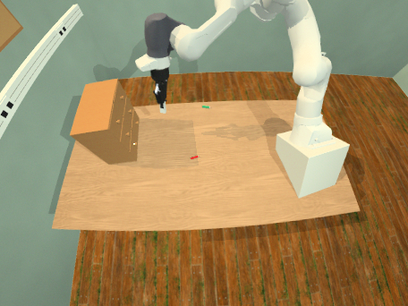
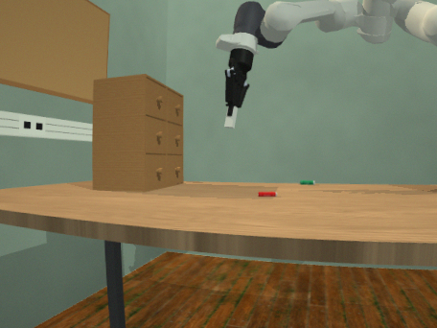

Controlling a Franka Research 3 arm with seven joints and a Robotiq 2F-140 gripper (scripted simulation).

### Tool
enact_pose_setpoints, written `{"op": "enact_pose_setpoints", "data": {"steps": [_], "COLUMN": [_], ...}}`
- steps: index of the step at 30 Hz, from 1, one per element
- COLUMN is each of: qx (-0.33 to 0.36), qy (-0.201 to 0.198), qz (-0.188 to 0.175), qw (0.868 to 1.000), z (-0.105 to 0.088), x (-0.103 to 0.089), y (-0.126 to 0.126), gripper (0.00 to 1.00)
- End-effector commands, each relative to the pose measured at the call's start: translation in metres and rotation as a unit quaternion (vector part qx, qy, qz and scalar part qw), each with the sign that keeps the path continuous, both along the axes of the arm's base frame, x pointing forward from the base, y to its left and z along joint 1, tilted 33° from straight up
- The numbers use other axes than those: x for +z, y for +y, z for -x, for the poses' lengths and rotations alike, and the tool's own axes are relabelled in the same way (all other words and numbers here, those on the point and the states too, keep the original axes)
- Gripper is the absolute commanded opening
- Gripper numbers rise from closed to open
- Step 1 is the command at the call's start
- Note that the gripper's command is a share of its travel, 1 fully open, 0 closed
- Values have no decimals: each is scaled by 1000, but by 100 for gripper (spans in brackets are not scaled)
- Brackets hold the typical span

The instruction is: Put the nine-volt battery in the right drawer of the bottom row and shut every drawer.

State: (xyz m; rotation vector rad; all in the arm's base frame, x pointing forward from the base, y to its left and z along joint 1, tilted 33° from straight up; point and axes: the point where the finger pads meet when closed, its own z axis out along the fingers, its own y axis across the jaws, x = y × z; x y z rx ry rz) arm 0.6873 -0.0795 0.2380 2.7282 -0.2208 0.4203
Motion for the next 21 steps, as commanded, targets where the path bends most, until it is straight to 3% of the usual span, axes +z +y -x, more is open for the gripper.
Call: {"op": "enact_pose_setpoints", "data": {"steps": [1, 21], "qx": [30, 61], "qy": [31, 73], "qz": [20, 60], "qw": [999, 994], "z": [9, 26], "x": [5, 31], "y": [-7, -17], "gripper": [10, 10]}}
